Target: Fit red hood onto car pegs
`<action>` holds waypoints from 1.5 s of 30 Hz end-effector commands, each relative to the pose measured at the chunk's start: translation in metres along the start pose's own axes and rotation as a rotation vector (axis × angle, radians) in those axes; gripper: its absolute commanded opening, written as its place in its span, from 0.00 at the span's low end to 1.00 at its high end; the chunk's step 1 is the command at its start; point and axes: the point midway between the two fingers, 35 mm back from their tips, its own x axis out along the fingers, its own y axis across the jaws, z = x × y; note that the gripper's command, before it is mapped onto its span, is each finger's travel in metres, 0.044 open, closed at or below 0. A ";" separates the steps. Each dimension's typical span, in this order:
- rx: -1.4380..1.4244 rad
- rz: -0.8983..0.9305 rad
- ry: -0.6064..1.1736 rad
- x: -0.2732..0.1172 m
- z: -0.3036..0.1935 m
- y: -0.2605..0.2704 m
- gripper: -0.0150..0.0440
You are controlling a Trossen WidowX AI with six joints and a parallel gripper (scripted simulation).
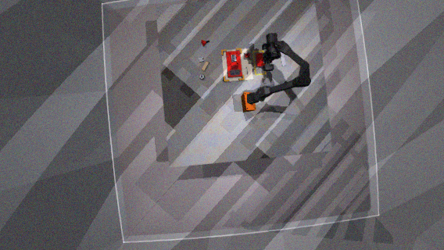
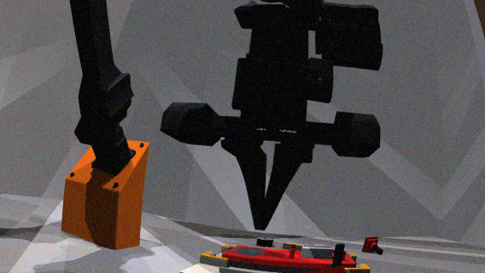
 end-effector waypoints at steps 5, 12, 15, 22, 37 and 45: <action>-0.001 0.007 0.000 -0.067 -0.001 0.001 0.25; -0.002 0.018 -0.003 -0.069 -0.001 0.002 0.25; -0.002 0.018 -0.003 -0.069 -0.001 0.002 0.25; -0.002 0.018 -0.003 -0.069 -0.001 0.002 0.25; -0.412 0.015 -0.004 -0.051 -0.005 0.016 0.57; -1.009 0.012 -0.007 -0.024 -0.009 0.036 0.92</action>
